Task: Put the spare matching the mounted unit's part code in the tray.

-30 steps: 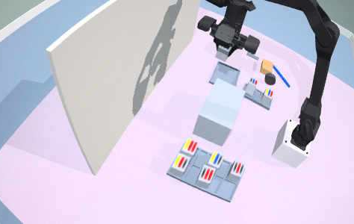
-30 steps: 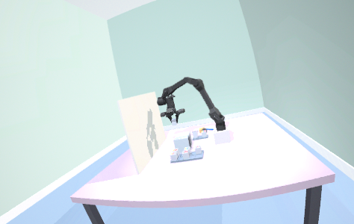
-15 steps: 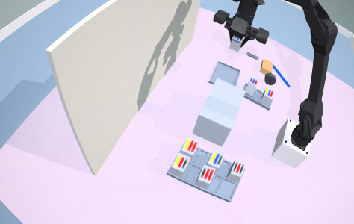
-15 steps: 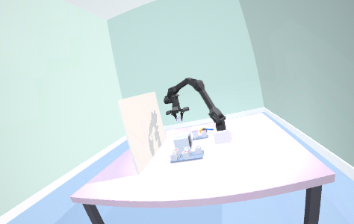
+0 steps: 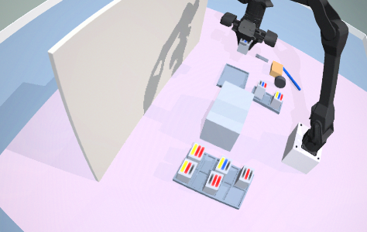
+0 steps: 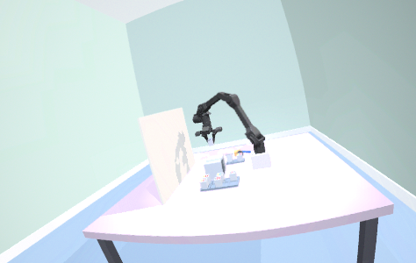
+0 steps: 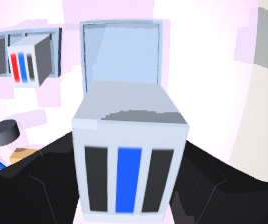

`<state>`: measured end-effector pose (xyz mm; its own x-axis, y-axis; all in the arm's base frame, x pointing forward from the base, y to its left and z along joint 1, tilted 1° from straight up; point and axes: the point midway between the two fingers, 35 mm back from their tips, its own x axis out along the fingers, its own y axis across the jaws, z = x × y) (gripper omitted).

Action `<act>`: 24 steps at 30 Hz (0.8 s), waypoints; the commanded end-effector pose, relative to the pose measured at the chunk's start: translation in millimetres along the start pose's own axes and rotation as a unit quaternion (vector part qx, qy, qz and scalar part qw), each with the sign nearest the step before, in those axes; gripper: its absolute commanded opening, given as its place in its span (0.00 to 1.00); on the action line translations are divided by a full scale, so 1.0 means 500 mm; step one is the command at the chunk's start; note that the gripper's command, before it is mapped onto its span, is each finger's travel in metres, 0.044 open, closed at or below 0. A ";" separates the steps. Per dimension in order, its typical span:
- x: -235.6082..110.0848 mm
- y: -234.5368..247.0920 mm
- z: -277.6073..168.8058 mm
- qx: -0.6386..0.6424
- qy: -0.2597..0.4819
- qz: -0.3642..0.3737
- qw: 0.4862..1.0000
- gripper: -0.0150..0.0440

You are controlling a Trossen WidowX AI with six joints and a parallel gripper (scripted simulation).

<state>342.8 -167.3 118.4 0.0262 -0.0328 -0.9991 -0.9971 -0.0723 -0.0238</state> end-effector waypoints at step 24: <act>0.056 -0.008 -0.004 -0.002 -0.001 -0.001 1.000 0.25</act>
<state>347.1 -169.8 93.3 0.0265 -0.0330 -0.9991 -0.9971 -0.0723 -0.0241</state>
